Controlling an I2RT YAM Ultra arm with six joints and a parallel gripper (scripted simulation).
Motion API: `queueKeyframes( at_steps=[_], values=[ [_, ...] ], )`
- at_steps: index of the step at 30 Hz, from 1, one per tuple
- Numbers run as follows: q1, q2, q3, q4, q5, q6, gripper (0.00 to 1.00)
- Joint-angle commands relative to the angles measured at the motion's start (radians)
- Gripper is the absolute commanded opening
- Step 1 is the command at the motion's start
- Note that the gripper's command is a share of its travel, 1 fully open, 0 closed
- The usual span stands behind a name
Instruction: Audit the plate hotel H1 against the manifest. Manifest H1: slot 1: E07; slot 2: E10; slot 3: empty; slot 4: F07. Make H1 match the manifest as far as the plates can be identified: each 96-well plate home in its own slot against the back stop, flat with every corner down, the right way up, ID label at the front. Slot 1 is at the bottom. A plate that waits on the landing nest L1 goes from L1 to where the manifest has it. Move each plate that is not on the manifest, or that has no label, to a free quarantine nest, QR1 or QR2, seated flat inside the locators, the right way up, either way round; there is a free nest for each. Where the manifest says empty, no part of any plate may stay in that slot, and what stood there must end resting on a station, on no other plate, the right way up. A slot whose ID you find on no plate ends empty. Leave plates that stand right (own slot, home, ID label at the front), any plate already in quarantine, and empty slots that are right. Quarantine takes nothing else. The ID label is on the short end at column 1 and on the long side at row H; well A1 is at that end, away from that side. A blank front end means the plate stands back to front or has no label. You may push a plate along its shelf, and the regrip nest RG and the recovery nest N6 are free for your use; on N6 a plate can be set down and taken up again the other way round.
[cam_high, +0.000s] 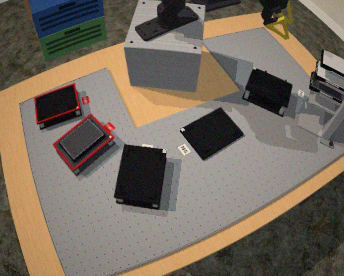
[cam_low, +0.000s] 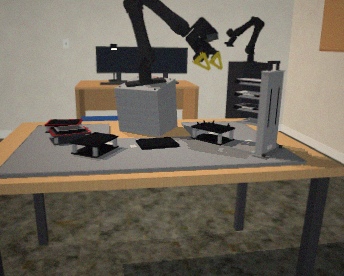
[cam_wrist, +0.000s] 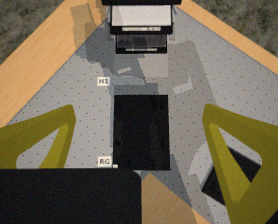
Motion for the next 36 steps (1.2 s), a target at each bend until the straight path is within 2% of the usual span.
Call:
queueKeyframes(
  at_steps=[1, 7, 8, 27, 28, 36],
  values=[
    [0.016, -0.043, 0.055, -0.080, 0.015, 0.017, 1.00],
    [0.009, -0.042, 0.052, -0.076, 0.014, 0.016, 1.00],
    [0.006, -0.024, 0.033, -0.066, 0.009, 0.010, 1.00],
    [0.006, -0.025, 0.033, -0.067, 0.009, 0.011, 1.00],
    [0.001, -0.003, 0.002, -0.038, 0.010, 0.014, 1.00],
    [-0.025, 0.057, -0.073, 0.101, -0.011, -0.012, 1.00]
  ],
)
